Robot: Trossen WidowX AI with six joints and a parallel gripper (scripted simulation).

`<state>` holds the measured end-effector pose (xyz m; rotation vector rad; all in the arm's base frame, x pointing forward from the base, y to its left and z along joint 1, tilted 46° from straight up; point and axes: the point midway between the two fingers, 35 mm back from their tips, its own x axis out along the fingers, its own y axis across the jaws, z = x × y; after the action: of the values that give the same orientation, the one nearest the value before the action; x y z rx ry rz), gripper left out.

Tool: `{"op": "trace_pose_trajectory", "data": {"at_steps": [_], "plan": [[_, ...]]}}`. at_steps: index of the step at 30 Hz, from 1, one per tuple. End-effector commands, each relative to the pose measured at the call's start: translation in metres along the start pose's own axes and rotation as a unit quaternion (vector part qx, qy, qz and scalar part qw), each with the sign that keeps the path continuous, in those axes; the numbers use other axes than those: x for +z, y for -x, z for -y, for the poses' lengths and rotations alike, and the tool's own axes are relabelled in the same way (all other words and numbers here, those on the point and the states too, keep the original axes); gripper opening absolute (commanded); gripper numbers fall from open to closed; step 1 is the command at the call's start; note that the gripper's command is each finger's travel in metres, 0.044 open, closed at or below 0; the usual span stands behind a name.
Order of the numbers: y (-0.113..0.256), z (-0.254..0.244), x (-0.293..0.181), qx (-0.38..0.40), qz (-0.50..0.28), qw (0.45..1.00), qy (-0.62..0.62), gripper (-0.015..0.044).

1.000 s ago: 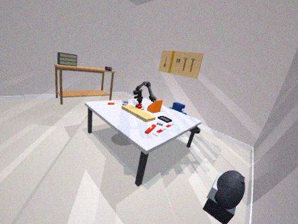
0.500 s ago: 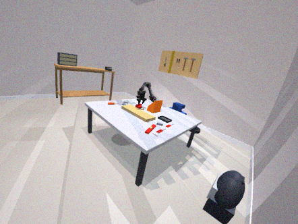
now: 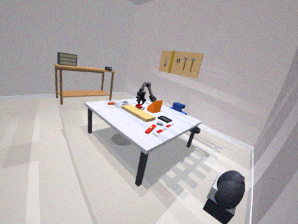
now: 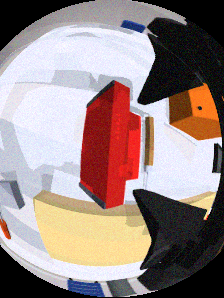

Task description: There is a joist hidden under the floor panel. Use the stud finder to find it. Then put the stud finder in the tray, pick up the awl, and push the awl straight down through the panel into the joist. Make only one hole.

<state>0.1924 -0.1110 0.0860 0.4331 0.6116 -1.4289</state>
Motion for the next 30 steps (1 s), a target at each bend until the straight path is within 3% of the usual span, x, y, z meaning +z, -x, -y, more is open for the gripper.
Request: {"op": "trace_pose_trajectory", "data": {"at_steps": [1,23,30], "plan": [[-0.006,0.000,-0.001,0.000,0.000,1.000,0.003,0.0440],[-0.038,0.001,-0.003,0.001,0.004,1.000,0.002,0.0440],[-0.038,0.001,-0.003,0.001,0.004,1.000,0.002,0.0393]]}}
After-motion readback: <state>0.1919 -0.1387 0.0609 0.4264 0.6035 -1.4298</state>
